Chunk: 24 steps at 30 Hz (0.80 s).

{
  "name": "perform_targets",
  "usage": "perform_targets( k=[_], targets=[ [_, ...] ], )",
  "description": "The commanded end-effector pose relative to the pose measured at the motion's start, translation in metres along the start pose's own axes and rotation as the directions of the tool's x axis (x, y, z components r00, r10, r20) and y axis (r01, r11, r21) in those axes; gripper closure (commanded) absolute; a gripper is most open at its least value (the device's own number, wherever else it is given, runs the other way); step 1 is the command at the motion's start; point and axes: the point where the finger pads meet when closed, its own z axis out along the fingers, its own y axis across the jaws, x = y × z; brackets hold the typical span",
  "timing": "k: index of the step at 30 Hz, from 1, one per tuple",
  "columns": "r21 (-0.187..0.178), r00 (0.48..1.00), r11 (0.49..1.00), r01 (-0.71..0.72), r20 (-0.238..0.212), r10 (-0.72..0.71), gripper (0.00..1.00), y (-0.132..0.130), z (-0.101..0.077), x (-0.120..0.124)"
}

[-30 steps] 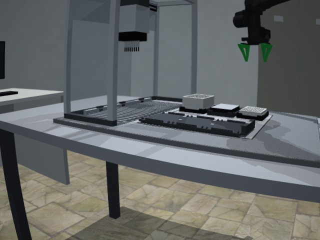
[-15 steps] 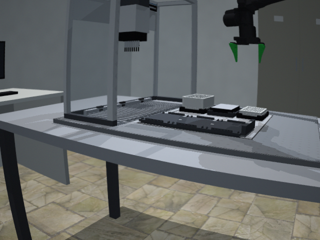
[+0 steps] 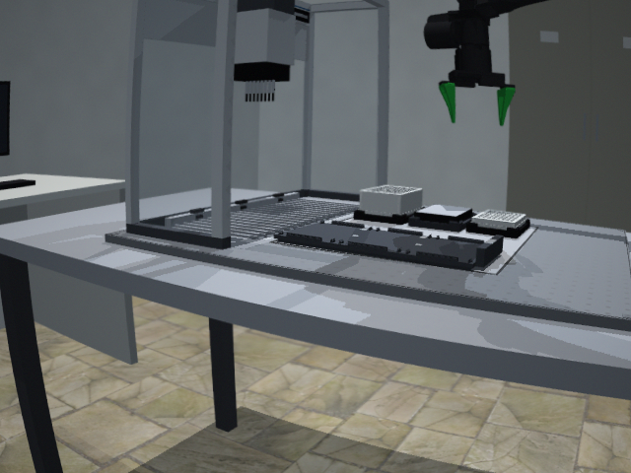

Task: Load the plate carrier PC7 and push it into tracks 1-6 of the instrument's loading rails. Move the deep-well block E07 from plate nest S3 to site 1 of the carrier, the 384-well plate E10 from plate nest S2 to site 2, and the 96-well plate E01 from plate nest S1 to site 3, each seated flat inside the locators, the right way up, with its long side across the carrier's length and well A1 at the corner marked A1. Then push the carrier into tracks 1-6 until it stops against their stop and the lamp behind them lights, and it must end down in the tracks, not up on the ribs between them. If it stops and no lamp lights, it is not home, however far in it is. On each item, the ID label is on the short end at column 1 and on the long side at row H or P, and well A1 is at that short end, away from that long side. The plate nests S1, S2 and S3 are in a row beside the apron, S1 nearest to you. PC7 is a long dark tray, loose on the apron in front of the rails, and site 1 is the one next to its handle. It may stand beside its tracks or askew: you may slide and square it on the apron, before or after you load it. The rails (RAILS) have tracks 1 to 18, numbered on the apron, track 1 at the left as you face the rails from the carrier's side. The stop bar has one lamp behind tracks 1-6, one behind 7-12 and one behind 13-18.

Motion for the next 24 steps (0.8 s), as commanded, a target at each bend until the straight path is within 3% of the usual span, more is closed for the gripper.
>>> perform_targets(
  k=[1, 10, 21, 23, 24],
  targets=[
    [-0.016, 0.987, 0.987, 0.158, 0.017, -0.158, 0.0, 0.015, -0.001, 0.011],
    [-0.015, 0.924, 0.924, 0.382, 0.026, -0.382, 0.0, 0.033, 0.0, 0.049],
    [-0.003, 0.725, 0.725, 0.689, 0.04, -0.688, 0.0, 0.05, 0.003, 0.097],
    [-0.003, 0.678, 0.679, 0.734, 0.047, -0.734, 0.0, 0.05, 0.001, 0.098],
    [-0.003, 0.678, 0.679, 0.734, 0.047, -0.734, 0.0, 0.05, 0.001, 0.098]
  ],
)
